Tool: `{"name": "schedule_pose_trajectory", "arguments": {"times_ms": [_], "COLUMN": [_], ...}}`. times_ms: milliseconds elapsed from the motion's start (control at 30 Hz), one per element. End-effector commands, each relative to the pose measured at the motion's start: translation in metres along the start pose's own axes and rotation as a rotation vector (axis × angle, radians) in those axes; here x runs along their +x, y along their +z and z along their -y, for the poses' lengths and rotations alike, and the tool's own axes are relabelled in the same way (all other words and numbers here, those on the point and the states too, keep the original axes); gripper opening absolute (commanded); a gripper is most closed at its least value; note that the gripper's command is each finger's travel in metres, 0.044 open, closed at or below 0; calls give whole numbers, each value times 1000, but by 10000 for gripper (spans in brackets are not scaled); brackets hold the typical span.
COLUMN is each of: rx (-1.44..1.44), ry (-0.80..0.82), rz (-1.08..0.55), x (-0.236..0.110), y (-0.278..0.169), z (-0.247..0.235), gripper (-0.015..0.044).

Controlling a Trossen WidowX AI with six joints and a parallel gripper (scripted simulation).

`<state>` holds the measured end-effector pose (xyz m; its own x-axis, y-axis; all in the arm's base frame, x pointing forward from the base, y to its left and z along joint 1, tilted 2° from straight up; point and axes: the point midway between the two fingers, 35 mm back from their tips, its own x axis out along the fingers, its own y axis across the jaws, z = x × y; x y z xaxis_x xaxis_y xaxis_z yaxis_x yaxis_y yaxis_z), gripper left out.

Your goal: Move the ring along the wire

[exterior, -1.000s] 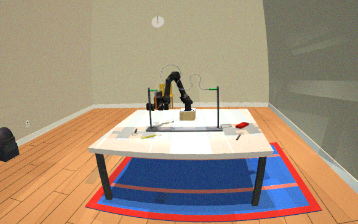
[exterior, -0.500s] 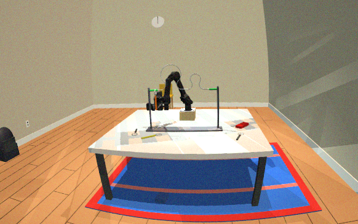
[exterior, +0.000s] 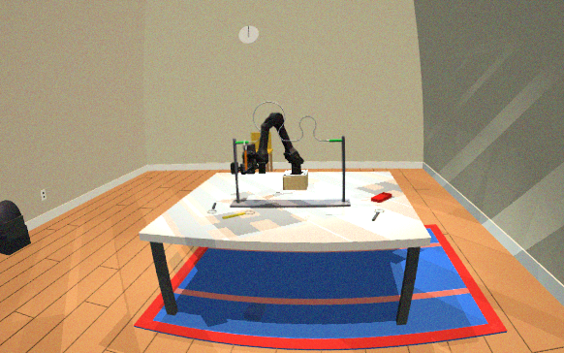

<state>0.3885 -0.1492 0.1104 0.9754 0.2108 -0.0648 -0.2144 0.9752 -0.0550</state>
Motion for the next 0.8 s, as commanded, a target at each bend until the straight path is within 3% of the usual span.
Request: {"name": "schedule_pose_trajectory", "arguments": {"times_ms": [0, 767], "rx": [0, 4], "ry": [0, -3], "rz": [0, 0], "x": [0, -1], "y": [1, 16], "z": [0, 0], "gripper": [-150, -150]}}
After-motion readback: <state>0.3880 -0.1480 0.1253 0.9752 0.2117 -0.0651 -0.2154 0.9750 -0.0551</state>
